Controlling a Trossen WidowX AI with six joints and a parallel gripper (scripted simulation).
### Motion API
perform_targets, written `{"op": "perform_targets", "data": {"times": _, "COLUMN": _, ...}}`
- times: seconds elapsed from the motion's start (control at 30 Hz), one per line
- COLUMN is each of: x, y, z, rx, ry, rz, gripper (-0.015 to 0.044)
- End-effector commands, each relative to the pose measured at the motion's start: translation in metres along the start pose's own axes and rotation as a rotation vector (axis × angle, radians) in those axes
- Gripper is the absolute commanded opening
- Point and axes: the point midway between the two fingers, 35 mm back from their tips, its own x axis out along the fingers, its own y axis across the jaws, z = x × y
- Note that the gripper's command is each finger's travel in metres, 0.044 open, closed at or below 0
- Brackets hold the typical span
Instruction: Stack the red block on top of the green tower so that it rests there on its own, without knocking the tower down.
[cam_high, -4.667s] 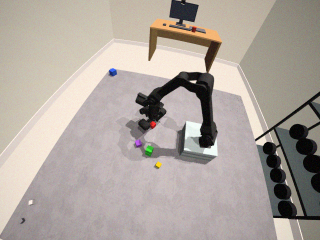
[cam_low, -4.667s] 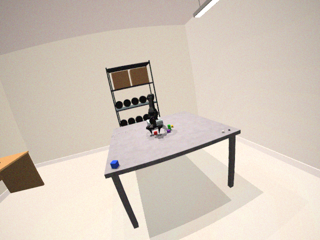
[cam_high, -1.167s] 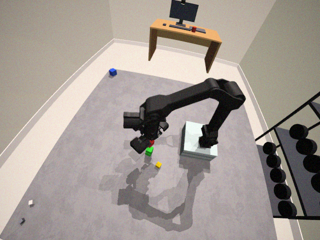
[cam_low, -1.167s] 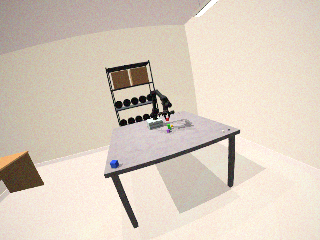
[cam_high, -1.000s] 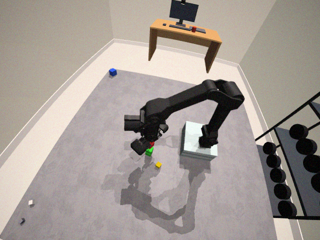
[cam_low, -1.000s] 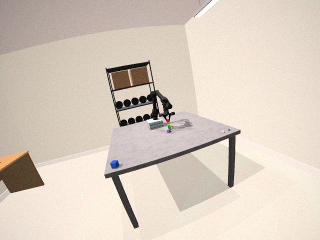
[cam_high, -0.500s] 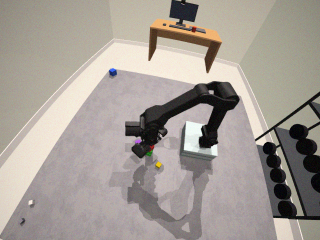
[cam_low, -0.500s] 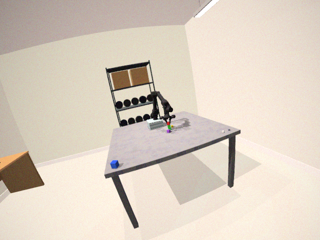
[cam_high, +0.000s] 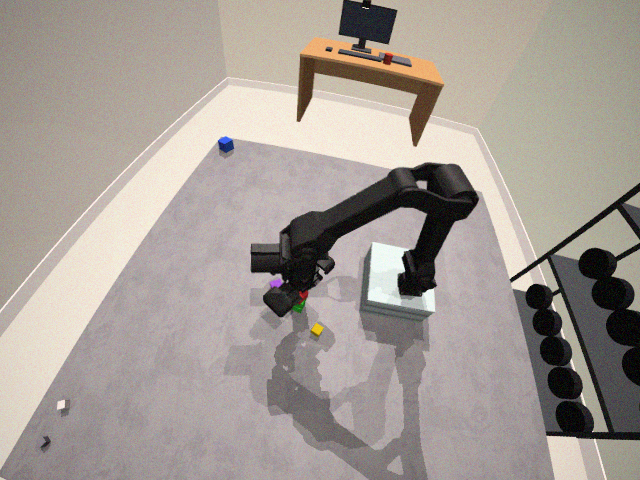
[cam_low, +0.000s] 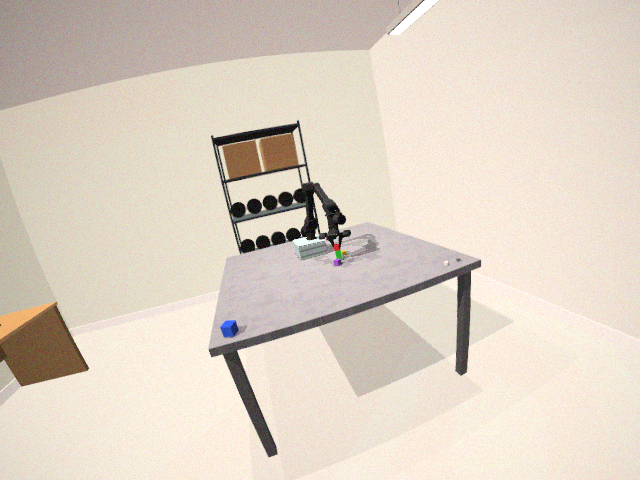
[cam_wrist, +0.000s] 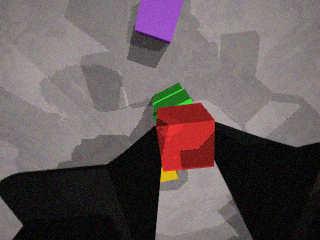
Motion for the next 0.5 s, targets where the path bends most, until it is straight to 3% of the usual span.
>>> {"op": "perform_targets", "data": {"times": 0.0, "x": 0.0018, "y": -0.0012, "z": -0.0011, "rx": 0.003, "ry": 0.002, "rz": -0.004, "gripper": 0.0}}
{"op": "perform_targets", "data": {"times": 0.47, "x": 0.0036, "y": -0.0012, "z": -0.0011, "rx": 0.003, "ry": 0.002, "rz": -0.004, "gripper": 0.0}}
